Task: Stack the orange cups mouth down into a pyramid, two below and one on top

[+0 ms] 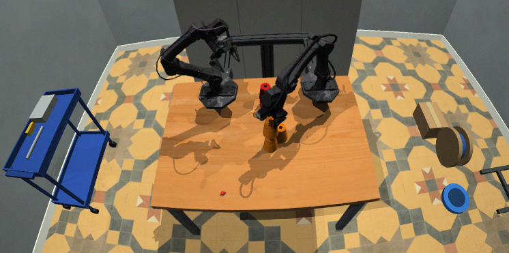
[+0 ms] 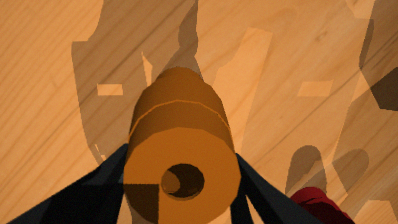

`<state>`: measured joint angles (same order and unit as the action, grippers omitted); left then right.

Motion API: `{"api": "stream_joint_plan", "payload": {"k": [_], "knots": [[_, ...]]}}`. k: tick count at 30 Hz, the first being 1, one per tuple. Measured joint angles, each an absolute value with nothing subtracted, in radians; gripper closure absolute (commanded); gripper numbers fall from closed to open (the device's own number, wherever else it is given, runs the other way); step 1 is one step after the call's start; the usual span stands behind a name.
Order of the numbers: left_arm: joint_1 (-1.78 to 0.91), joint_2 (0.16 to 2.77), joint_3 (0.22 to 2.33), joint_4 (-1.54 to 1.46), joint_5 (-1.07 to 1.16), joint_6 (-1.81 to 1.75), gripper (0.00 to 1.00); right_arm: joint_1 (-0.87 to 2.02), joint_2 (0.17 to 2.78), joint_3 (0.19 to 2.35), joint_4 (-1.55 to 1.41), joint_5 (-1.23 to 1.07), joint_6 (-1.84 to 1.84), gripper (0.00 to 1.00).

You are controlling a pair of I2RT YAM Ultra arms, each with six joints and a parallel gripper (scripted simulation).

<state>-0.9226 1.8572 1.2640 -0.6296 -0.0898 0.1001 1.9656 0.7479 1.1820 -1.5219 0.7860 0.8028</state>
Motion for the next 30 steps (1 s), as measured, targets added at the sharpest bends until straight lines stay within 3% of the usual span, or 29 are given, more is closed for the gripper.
{"api": "stream_joint_plan", "payload": {"k": [8, 30], "knots": [[-0.923, 1.768, 1.139, -0.633, -0.094, 0.095, 1.00, 1.966, 0.748, 1.182, -1.522, 0.786, 0.803, 0.00], [-0.923, 1.777, 1.099, -0.582, -0.094, 0.094, 1.00, 1.966, 0.748, 1.182, -1.522, 0.786, 0.803, 0.00]]}}
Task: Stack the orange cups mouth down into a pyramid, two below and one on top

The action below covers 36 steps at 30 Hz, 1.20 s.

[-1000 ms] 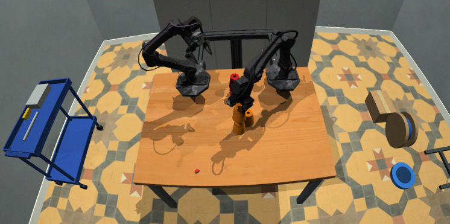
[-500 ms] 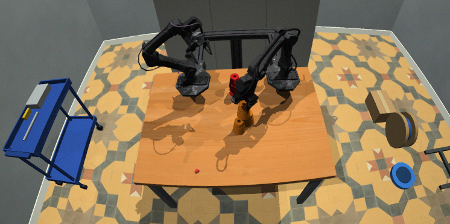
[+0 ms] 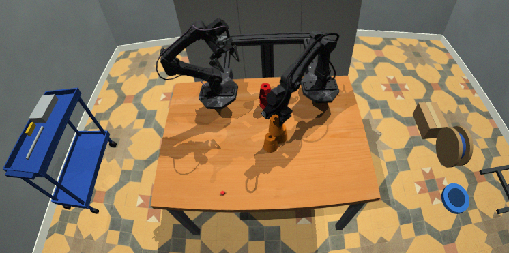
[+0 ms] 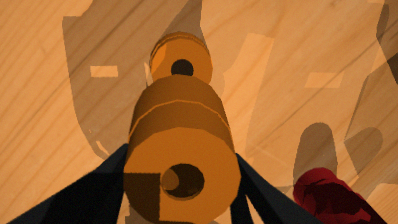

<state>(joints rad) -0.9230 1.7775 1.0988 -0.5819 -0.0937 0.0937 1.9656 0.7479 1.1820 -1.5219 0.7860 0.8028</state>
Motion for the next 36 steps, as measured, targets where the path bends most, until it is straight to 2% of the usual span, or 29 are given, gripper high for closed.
{"api": "stream_joint_plan", "payload": {"k": [36], "knots": [[-0.929, 1.803, 1.066, -0.506, -0.093, 0.096, 1.00, 1.966, 0.748, 1.182, -1.522, 0.786, 0.803, 0.00]]}}
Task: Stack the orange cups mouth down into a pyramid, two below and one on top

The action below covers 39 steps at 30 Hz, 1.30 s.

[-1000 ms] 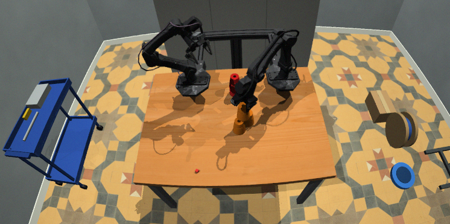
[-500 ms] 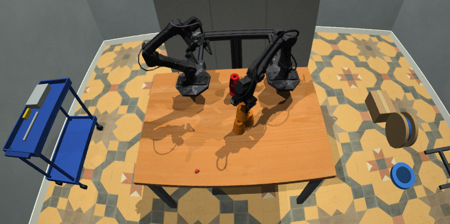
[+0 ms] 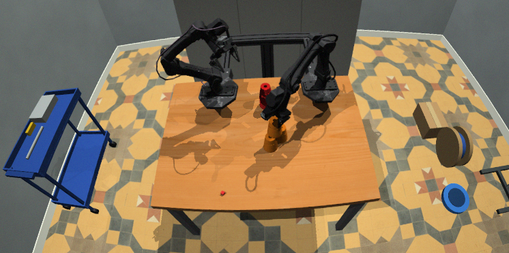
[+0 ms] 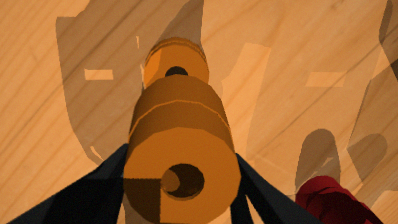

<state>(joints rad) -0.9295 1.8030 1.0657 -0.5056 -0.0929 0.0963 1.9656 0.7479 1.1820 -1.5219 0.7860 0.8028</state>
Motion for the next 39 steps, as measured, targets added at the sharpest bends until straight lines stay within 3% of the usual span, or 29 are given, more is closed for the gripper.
{"api": "stream_joint_plan", "payload": {"k": [13, 22, 39], "knots": [[-0.929, 1.809, 1.061, -0.497, -0.093, 0.097, 1.00, 1.966, 0.748, 1.182, -1.522, 0.786, 0.803, 0.00], [-0.929, 1.809, 1.061, -0.497, -0.093, 0.097, 0.00, 1.966, 0.748, 1.182, -1.522, 0.786, 0.803, 0.00], [-0.933, 1.660, 1.087, -0.647, -0.100, 0.088, 0.00, 1.966, 0.748, 1.182, -1.523, 0.787, 0.803, 0.00]]}}
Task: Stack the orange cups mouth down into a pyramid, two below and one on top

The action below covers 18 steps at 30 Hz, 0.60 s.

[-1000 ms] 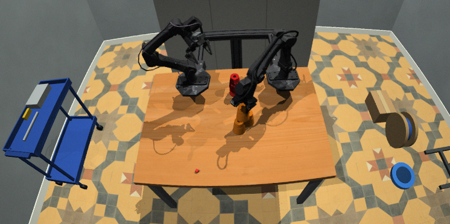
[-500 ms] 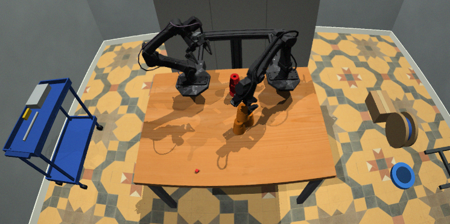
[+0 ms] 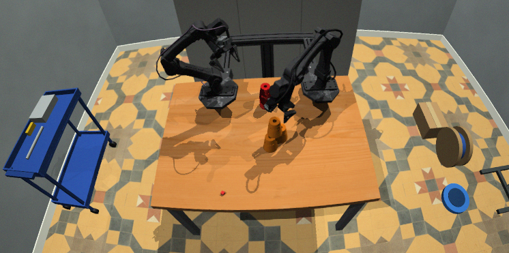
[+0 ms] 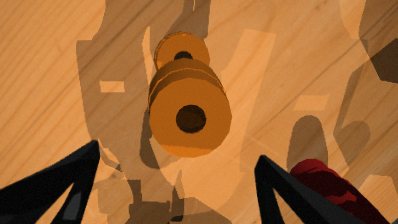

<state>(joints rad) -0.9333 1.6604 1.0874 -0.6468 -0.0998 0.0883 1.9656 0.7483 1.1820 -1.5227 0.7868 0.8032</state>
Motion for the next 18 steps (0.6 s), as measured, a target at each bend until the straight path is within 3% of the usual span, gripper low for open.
{"api": "stream_joint_plan", "payload": {"k": [8, 18], "knots": [[-0.947, 1.608, 1.044, -0.562, -0.138, 0.098, 0.00, 1.927, 0.767, 1.172, -1.449, 0.759, 0.777, 0.00], [-0.965, 1.501, 0.860, -0.409, -0.186, 0.128, 0.00, 1.584, 0.893, 1.023, -1.118, 0.624, 0.607, 0.00]]}}
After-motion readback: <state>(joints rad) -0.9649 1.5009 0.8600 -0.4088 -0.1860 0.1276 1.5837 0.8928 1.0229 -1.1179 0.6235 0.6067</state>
